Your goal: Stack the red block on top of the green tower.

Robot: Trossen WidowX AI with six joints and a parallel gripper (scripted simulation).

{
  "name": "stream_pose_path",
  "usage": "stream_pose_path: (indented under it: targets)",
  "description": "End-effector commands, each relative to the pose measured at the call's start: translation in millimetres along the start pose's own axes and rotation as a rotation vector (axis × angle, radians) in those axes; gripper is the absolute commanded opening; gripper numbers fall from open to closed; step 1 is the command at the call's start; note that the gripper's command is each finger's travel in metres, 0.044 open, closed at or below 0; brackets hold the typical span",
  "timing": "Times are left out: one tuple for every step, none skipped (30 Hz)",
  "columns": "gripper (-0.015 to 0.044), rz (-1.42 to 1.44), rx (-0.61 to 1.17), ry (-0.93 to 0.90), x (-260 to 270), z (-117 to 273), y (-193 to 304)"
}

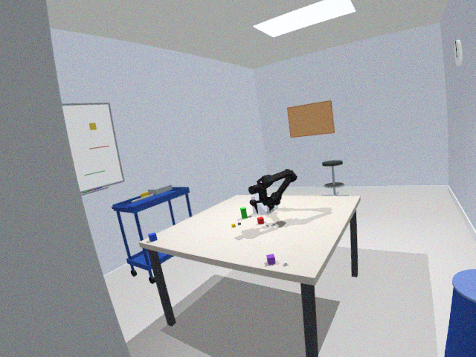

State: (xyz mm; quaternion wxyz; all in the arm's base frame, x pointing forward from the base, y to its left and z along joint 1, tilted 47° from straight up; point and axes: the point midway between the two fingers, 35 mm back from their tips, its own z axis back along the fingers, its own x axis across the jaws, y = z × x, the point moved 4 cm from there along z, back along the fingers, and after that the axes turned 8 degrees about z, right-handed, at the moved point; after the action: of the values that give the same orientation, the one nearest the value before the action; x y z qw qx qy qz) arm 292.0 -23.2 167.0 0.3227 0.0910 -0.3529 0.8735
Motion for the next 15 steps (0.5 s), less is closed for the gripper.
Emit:
stream_pose_path:
  targets:
    - [0.044,-0.011,-0.008,-0.033,-15,12,24]
    - [0.044,-0.014,-0.014,-0.042,-18,15,30]
    - [0.044,-0.017,-0.021,-0.05,-20,18,36]
    - [0.044,-0.019,-0.027,-0.057,-22,21,41]
    - [0.044,-0.02,-0.031,-0.061,-23,22,44]
    - [0.044,-0.021,-0.032,-0.062,-24,23,45]
    - [0.044,-0.021,-0.032,-0.062,-24,23,45]
    - [0.044,-0.021,-0.032,-0.062,-24,21,45]
    - [0.044,-0.021,-0.032,-0.062,-23,19,45]
    - [0.044,-0.021,-0.032,-0.062,-23,18,45]
    - [0.044,-0.021,-0.032,-0.062,-24,16,45]
    - [0.044,-0.021,-0.032,-0.062,-24,12,44]
    - [0.044,-0.021,-0.032,-0.062,-24,8,44]
    - [0.044,-0.021,-0.032,-0.061,-23,4,44]
    - [0.044,-0.021,-0.032,-0.061,-23,-2,44]
